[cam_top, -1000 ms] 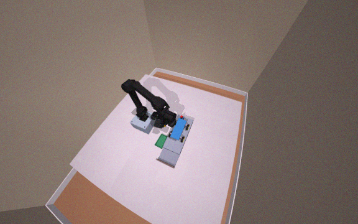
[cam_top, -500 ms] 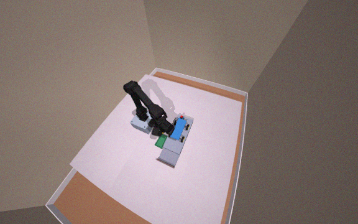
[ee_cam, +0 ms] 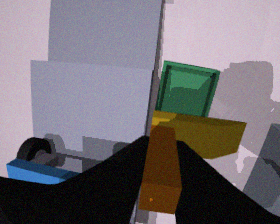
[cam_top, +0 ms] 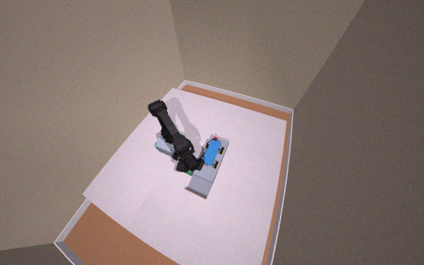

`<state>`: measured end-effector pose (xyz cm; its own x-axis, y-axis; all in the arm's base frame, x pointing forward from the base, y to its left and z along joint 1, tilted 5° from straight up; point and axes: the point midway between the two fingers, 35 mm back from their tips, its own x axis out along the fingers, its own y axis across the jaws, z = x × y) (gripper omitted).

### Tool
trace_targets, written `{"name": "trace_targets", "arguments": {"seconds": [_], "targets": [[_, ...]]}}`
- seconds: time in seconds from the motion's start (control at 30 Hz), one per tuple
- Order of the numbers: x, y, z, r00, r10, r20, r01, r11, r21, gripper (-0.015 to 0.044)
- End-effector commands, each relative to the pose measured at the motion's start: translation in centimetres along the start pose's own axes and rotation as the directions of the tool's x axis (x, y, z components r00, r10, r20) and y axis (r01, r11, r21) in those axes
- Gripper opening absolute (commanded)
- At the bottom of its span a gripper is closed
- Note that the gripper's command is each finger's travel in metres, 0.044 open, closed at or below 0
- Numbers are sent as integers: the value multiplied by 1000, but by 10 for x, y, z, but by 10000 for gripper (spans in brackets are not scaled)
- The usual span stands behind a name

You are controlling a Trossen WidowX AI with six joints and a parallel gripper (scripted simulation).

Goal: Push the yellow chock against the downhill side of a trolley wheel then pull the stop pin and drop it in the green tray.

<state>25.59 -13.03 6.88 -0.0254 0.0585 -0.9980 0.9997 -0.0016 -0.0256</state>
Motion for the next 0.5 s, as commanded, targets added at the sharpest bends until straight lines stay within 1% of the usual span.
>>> {"name": "trace_targets", "arguments": {"seconds": [0.0,0.1,0.17,0.47], "targets": [[1,4,17,1000,1,8,-1,1000,-4,0],[1,5,23,1000,1,8,-1,1000,2,0],[1,5,23,1000,-1,5,0,999,42,0],[1,5,24,1000,-10,-19,16,937,350,0]]}}
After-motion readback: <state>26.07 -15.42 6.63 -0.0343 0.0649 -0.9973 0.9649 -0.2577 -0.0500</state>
